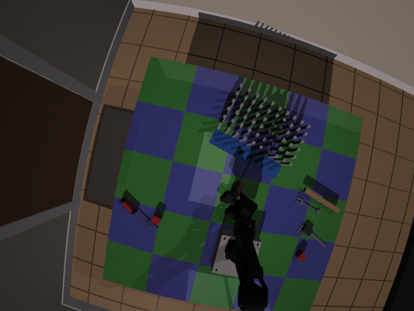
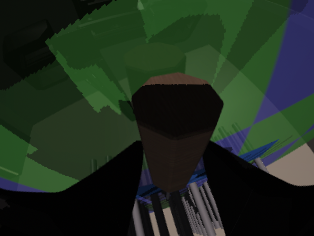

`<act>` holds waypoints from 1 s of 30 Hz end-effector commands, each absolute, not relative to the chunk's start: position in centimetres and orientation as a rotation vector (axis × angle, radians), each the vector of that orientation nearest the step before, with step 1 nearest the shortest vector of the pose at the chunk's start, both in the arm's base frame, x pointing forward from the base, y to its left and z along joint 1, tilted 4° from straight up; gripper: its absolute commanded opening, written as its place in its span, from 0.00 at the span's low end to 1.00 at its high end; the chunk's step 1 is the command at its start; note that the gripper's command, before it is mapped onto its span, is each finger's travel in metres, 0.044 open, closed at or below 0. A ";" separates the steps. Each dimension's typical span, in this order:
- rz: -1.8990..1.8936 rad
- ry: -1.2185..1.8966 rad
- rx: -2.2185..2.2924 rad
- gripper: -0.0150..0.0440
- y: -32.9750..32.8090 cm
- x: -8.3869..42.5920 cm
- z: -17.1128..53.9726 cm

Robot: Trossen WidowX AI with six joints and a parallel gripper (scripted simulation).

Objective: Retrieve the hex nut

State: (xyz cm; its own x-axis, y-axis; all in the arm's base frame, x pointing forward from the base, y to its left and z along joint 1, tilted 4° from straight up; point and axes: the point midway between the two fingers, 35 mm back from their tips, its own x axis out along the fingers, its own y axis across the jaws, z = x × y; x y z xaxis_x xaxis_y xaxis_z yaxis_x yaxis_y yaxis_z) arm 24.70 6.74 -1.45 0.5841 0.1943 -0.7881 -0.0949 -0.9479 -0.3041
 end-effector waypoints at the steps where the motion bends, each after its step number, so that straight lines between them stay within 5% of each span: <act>1: 1.293 -0.073 -2.502 0.25 6.7 24.7 -1.3; 30: 1.292 -0.074 -2.503 0.25 6.7 24.9 0.0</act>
